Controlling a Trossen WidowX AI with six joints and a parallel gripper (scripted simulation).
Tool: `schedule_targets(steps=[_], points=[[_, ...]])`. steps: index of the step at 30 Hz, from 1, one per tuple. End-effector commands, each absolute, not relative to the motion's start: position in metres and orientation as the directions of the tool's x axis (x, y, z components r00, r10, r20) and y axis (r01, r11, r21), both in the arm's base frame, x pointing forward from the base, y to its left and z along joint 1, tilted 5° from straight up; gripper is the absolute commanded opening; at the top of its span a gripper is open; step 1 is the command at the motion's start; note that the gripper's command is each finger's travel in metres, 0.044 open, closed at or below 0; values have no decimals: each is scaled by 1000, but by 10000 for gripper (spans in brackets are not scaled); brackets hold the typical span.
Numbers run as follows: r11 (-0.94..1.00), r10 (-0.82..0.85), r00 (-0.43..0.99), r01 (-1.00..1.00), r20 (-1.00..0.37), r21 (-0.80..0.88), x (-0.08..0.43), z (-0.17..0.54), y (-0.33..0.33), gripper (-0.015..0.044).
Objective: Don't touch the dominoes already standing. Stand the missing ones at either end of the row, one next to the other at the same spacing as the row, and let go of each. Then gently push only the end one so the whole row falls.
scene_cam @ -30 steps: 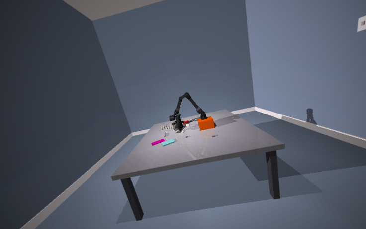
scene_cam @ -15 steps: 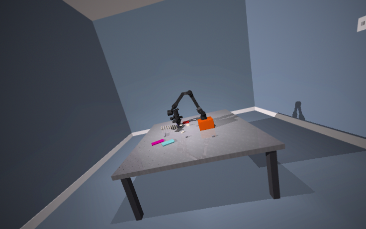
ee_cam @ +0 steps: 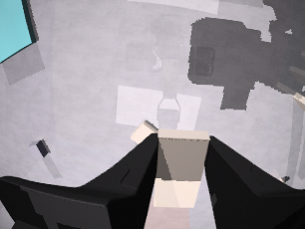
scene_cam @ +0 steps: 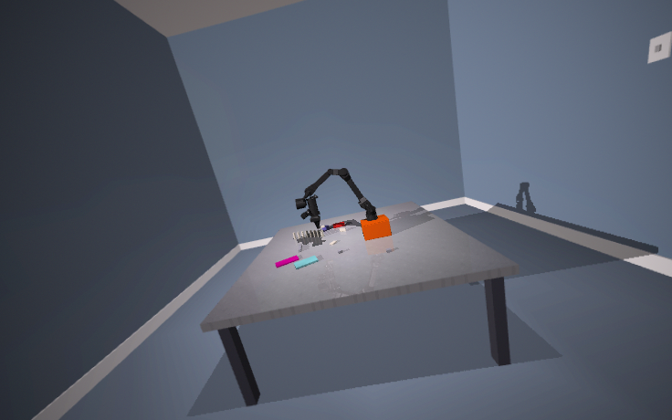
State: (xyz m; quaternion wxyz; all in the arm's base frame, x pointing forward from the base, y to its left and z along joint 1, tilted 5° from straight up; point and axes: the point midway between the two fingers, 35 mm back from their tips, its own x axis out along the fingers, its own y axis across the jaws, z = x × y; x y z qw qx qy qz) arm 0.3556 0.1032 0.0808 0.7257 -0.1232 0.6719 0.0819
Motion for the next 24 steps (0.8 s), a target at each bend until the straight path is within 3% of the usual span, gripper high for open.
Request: schedule_targets(steps=[1, 5, 10, 16, 24], points=[[796, -40, 83, -600, -996, -83, 365, 81, 155, 107], [532, -43, 81, -842, -996, -91, 369, 78, 203, 107], [331, -42, 83, -939, -996, -93, 370, 75, 238, 107], [332, -30, 87, -939, -996, -92, 372, 73, 240, 107], [405, 114, 141, -910, -983, -84, 394, 47, 252, 107]])
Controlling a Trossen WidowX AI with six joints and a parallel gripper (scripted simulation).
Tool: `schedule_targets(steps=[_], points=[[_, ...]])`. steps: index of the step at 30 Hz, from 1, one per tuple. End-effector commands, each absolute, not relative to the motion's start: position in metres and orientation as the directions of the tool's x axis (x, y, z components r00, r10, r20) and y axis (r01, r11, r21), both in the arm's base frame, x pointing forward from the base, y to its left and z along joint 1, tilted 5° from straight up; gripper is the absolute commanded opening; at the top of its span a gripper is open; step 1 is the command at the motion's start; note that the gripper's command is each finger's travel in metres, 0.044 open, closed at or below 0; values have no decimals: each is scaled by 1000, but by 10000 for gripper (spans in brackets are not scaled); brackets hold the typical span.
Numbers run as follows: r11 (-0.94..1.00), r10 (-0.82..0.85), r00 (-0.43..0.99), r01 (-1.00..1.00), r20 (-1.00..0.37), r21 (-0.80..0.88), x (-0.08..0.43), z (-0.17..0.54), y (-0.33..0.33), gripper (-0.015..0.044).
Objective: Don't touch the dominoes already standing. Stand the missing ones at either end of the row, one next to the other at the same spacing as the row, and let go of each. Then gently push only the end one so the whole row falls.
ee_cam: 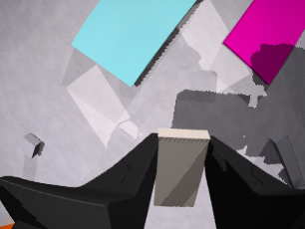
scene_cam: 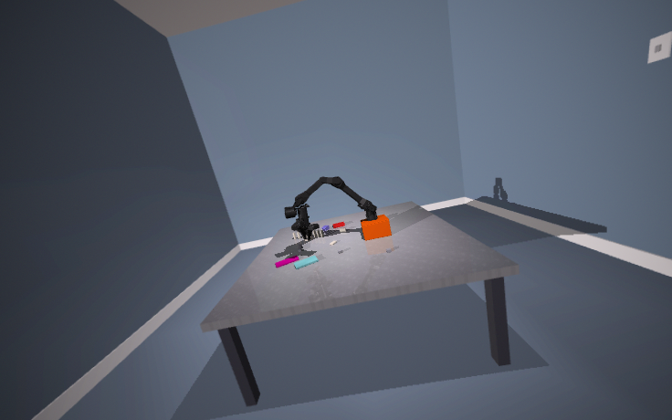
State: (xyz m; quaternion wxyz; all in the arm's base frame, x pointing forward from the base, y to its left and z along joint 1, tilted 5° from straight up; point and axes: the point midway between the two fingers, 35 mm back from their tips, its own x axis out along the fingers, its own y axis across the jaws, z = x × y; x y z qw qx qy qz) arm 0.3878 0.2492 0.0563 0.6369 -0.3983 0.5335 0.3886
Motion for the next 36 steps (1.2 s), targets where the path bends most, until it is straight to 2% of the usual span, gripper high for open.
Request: schedule_targets(steps=[1, 17, 36], points=[[414, 131, 148, -907, -980, -82, 396, 44, 254, 107], [510, 398, 270, -859, -877, -33, 432, 9, 268, 107], [537, 645, 391, -843, -656, 25, 453, -6, 267, 107]])
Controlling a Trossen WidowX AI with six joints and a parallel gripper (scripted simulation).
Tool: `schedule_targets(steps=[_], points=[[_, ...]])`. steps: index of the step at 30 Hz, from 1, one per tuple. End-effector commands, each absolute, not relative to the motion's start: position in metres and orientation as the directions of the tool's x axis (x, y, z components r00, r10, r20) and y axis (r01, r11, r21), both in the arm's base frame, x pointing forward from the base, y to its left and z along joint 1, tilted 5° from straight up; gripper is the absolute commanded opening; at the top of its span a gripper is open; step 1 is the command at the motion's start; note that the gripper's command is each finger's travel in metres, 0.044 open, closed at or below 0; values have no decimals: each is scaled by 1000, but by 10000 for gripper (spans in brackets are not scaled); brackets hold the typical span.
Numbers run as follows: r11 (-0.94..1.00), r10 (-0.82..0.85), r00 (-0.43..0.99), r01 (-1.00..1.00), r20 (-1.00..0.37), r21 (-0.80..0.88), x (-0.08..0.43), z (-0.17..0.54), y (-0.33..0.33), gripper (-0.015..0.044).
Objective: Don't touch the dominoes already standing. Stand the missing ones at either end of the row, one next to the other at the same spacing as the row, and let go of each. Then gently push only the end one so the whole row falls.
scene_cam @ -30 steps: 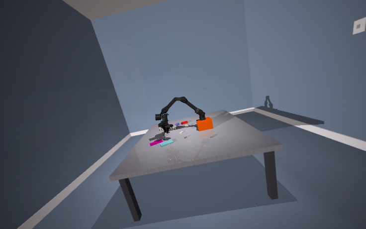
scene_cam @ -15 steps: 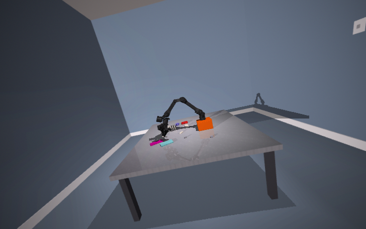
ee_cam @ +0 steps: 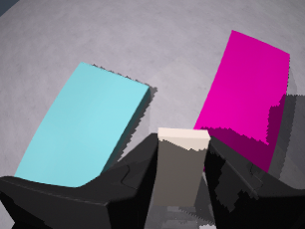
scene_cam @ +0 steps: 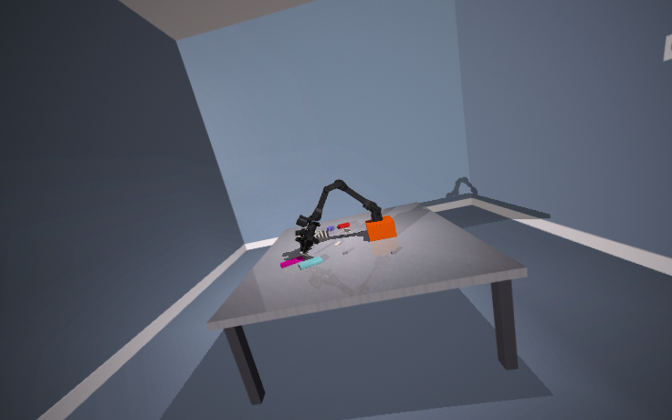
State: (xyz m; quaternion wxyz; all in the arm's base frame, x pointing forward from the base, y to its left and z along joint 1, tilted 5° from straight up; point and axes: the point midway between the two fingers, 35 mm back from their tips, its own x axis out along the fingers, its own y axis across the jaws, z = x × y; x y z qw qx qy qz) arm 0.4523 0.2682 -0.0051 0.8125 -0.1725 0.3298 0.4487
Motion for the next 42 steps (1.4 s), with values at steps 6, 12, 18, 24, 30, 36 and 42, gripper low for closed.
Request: schedule_targets(steps=[6, 12, 18, 24, 30, 36, 42], points=[[528, 706, 417, -848, -573, 34, 453, -5, 263, 107], [514, 760, 432, -857, -486, 41, 450, -3, 257, 107], [493, 806, 438, -869, -399, 41, 444, 1, 250, 107], [467, 844, 434, -884, -313, 33, 434, 6, 241, 107], [436, 877, 421, -900, -232, 15, 420, 13, 232, 107], [403, 903, 399, -915, -157, -10, 404, 20, 223, 107], [366, 925, 369, -930, -90, -45, 385, 28, 213, 107]])
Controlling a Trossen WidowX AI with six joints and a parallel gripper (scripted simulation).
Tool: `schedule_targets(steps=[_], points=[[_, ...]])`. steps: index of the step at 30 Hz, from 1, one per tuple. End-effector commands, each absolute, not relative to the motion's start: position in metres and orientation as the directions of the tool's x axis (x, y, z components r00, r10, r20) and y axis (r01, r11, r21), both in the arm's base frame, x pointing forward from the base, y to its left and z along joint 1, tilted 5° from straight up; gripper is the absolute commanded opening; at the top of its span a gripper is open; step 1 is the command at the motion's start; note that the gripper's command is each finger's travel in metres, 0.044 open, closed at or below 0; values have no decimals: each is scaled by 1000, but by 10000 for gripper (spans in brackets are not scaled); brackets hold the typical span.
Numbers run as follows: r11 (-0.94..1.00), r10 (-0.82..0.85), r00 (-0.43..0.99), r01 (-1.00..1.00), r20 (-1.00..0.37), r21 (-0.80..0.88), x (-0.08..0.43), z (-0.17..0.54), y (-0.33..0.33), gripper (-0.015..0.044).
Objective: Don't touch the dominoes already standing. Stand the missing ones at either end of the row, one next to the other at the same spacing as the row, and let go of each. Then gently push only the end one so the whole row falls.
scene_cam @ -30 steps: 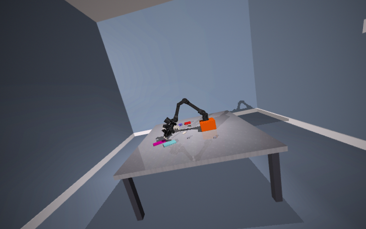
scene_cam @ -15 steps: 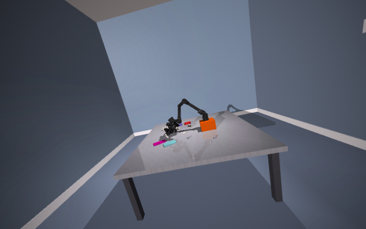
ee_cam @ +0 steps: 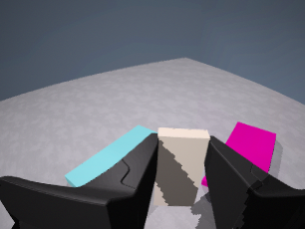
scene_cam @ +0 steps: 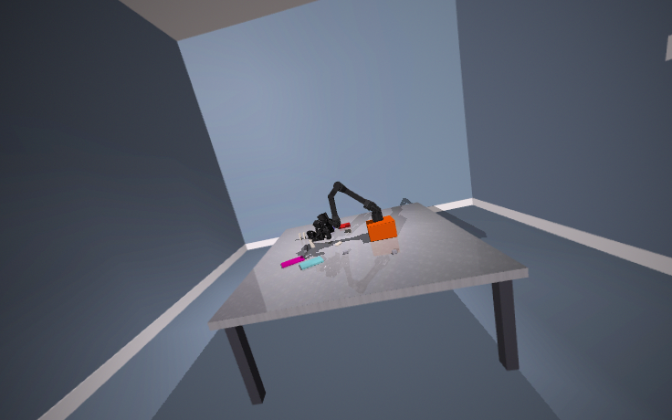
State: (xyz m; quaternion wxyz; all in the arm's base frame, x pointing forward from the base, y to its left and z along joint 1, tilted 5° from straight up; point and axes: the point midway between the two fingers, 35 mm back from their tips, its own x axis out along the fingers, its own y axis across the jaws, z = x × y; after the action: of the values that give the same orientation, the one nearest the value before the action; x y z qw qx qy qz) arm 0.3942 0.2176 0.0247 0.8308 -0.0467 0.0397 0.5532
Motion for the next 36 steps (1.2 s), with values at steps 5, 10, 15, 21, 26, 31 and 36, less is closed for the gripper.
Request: schedule_targets(steps=[5, 10, 15, 21, 26, 31, 36], points=[[334, 940, 338, -939, -42, -79, 366, 35, 205, 107], [324, 944, 327, -942, -29, -90, 361, 37, 203, 107], [324, 944, 327, -942, -29, -90, 361, 37, 203, 107], [324, 944, 327, -942, -29, -90, 361, 37, 203, 107], [322, 945, 326, -942, -34, -90, 362, 31, 203, 107], [316, 946, 321, -945, -52, -90, 365, 10, 203, 107], [309, 946, 316, -947, -69, -90, 367, -12, 202, 107]])
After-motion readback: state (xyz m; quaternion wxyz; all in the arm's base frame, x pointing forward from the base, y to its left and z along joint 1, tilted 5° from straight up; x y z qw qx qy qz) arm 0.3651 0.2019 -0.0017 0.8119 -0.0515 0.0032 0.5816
